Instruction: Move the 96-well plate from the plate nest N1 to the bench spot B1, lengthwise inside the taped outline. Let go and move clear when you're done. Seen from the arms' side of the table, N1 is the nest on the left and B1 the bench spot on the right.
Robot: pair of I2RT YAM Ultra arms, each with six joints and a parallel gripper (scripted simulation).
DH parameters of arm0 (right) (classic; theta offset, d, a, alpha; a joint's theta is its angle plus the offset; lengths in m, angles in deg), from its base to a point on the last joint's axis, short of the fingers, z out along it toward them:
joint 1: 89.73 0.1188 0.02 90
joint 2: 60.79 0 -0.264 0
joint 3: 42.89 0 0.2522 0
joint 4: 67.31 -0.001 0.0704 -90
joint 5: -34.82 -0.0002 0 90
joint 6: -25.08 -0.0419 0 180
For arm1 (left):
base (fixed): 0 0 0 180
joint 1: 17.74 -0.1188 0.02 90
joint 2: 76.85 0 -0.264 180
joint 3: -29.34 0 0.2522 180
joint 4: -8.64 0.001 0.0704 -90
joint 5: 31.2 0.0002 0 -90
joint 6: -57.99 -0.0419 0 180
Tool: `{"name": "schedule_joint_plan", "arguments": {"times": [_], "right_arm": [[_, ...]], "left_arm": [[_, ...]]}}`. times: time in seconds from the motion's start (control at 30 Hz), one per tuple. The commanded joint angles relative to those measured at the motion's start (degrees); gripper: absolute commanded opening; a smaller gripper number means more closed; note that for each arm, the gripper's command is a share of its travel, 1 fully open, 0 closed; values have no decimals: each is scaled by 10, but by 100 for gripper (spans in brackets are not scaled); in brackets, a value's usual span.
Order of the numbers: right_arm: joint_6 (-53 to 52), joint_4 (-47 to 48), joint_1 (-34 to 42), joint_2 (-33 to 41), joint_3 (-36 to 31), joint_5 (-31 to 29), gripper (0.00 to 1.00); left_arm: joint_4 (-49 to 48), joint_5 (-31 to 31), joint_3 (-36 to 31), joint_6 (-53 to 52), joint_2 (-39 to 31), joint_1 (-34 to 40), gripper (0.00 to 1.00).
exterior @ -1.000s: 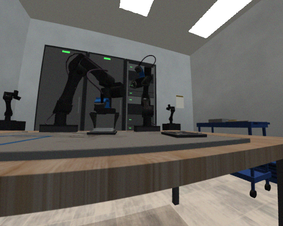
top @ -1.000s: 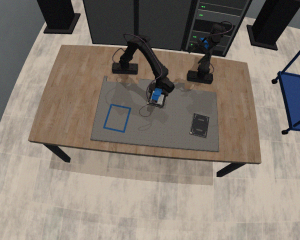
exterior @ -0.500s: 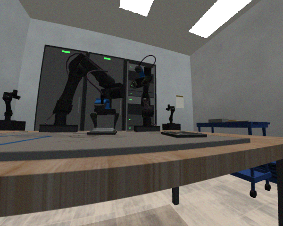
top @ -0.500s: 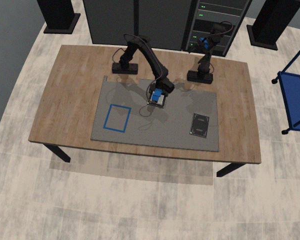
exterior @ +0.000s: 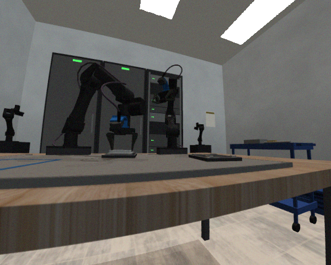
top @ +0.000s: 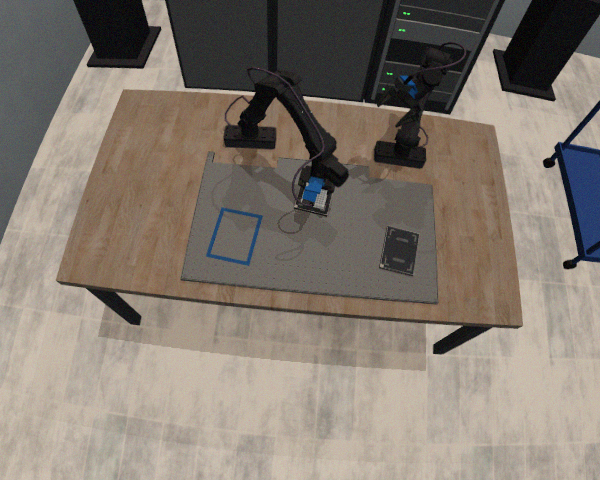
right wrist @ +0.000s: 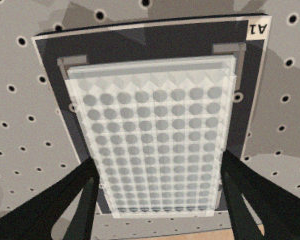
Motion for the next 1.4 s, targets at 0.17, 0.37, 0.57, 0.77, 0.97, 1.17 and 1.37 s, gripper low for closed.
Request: {"name": "schedule_joint_plan", "arguments": {"times": [0.17,0.37,0.57,0.77,0.97,1.17,1.37], "right_arm": [[-9,-26,-1,22,21,0,78],[-9,-78,-1,44,53,0,78],[22,-73,-8,44,49,-5,78],[123,-70,-61,55,26,-9,78],[284,-81,-205,52,35,-13,78],[370,-88,-304,27,64,-8,78],[472,-114,-423,-31,149,-4,78]], "left_arm": [[9,9,8,1,-2,3,100],[9,9,8,1,-2,3,100],[-6,4,14,2,5,-3,100],[-124,-1,-7,-4,39,-35,100],[-347,-23,-61,49,140,-11,100],[-488,-89,-91,102,226,55,100],[-730,-198,-148,183,381,215,100]]}}
